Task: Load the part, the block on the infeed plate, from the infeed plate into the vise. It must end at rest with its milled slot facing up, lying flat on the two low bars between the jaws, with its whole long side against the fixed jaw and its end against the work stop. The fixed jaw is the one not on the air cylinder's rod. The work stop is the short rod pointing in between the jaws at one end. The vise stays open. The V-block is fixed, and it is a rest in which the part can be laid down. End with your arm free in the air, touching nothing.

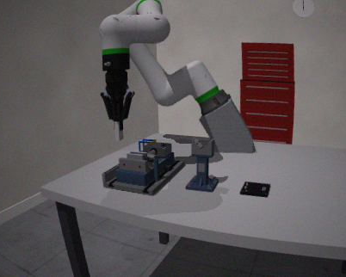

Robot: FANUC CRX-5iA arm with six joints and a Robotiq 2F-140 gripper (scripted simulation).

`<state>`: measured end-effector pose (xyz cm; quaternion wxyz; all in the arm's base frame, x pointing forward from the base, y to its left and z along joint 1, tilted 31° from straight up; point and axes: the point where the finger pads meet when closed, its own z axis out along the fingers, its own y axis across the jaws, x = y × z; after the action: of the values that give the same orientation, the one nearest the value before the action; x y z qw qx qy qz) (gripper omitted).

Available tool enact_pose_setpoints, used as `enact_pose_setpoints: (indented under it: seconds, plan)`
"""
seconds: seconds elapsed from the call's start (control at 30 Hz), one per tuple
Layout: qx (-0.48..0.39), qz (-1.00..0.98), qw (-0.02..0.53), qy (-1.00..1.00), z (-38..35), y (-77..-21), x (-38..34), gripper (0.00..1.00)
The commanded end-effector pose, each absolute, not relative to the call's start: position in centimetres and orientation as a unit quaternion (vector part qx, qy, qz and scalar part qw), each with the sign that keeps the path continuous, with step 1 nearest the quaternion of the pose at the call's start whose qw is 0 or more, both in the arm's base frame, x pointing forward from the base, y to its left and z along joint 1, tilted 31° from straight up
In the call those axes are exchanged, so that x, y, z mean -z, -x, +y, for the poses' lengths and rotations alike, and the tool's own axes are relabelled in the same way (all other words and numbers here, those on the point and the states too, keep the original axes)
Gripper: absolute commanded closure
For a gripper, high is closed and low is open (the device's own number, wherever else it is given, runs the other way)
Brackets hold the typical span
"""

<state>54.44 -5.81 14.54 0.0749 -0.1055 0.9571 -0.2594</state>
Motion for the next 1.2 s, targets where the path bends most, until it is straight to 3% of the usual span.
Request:
enact_pose_setpoints:
  seconds: [0.0,1.17]
  plan:
    - [0.259,0.957,0.075,0.106,-5.56,-54.35,-14.98,1.0]
    - [0.259,0.957,0.075,0.106,-5.11,-54.16,-15.77,1.0]
